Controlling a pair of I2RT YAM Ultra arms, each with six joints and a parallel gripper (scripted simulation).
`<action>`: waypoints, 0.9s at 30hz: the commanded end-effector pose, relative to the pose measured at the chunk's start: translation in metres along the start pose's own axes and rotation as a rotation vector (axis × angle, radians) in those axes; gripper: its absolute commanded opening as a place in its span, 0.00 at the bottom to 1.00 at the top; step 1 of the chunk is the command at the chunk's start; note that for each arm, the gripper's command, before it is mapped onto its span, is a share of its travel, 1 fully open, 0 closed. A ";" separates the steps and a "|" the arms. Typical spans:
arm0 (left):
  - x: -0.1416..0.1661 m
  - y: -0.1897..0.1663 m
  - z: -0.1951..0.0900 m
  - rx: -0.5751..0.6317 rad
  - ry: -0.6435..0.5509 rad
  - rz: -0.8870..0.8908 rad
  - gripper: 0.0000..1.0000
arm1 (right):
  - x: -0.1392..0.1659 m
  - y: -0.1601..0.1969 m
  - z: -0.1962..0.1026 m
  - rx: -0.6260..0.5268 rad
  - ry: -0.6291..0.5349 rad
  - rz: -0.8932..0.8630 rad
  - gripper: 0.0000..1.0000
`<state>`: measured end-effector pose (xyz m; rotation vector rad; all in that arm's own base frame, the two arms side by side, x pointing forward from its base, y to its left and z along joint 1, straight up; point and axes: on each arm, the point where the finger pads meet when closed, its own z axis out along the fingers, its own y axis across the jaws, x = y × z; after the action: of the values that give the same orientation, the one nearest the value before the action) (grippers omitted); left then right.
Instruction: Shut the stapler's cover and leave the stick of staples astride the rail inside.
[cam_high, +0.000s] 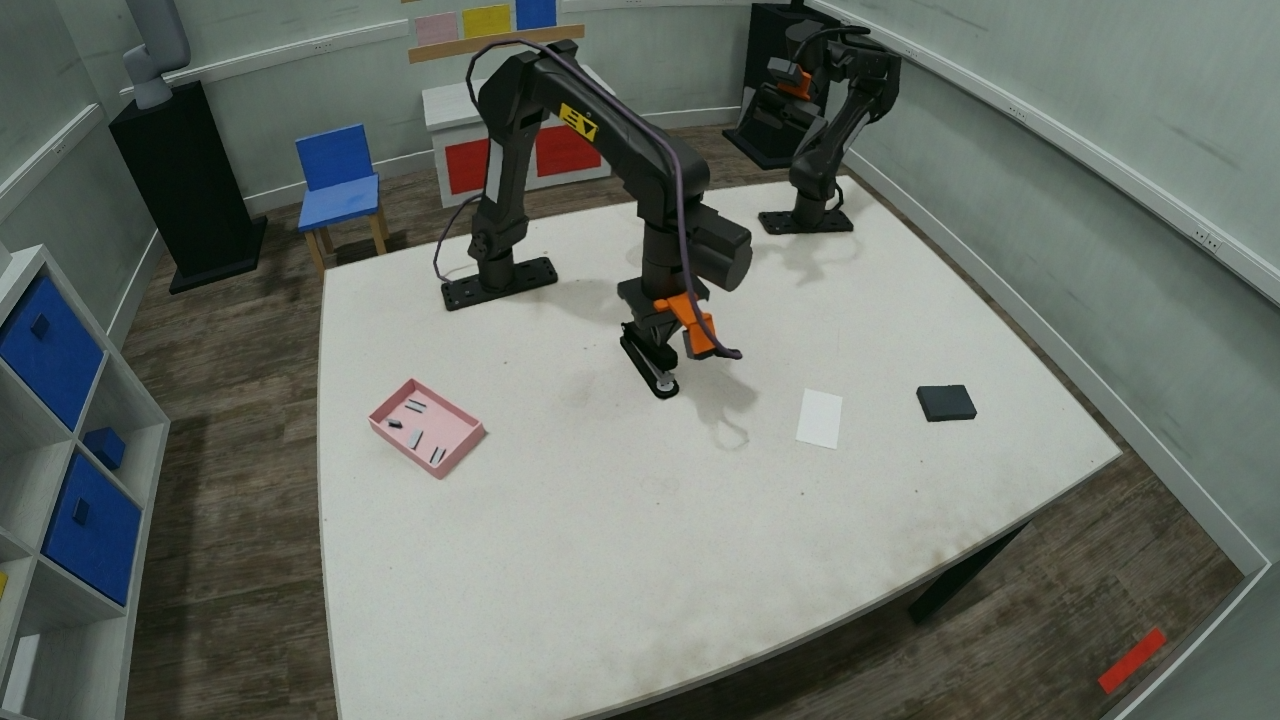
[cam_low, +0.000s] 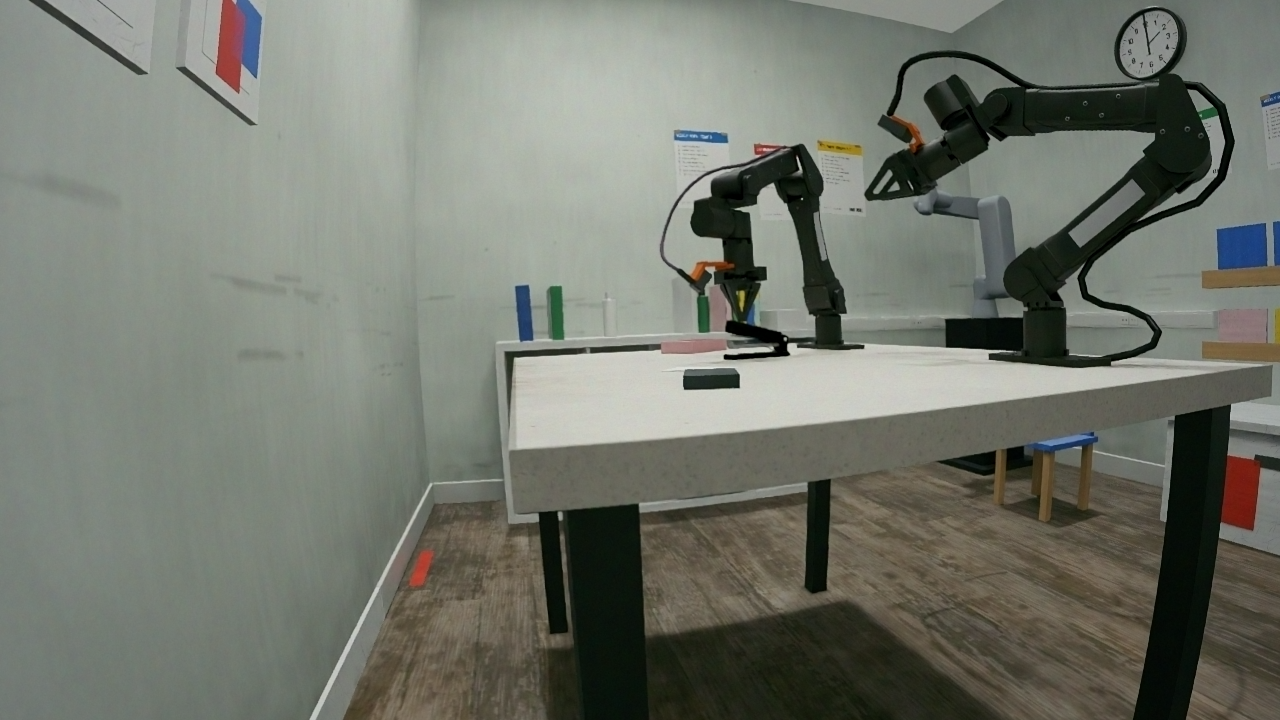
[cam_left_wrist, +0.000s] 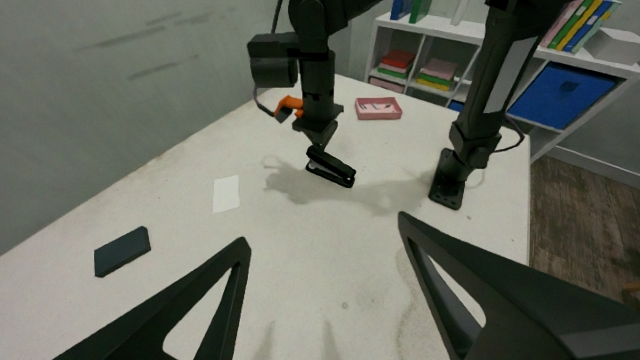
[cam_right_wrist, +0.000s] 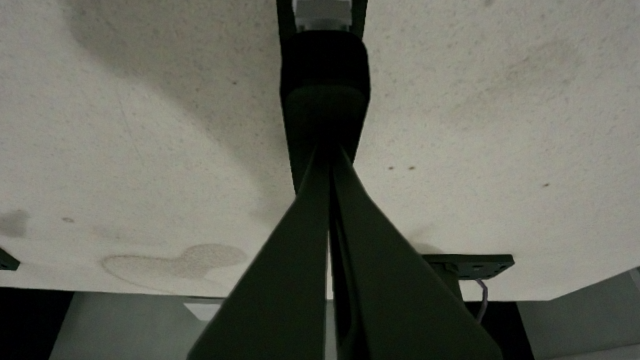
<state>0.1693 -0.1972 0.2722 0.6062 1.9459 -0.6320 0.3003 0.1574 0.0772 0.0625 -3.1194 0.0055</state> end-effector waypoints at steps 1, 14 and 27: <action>-0.009 -0.002 -0.005 0.009 -0.042 -0.011 1.00 | -0.005 0.005 -0.009 -0.016 -0.050 -0.009 0.00; -0.009 -0.002 -0.005 0.009 -0.042 -0.011 1.00 | -0.005 0.005 0.000 -0.015 -0.047 -0.009 0.00; -0.009 -0.002 -0.005 0.009 -0.042 -0.011 1.00 | -0.006 0.005 0.006 -0.013 -0.044 -0.009 0.00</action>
<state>0.1693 -0.1972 0.2722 0.6061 1.9458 -0.6320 0.3015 0.1580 0.0663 0.0629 -3.1321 -0.0042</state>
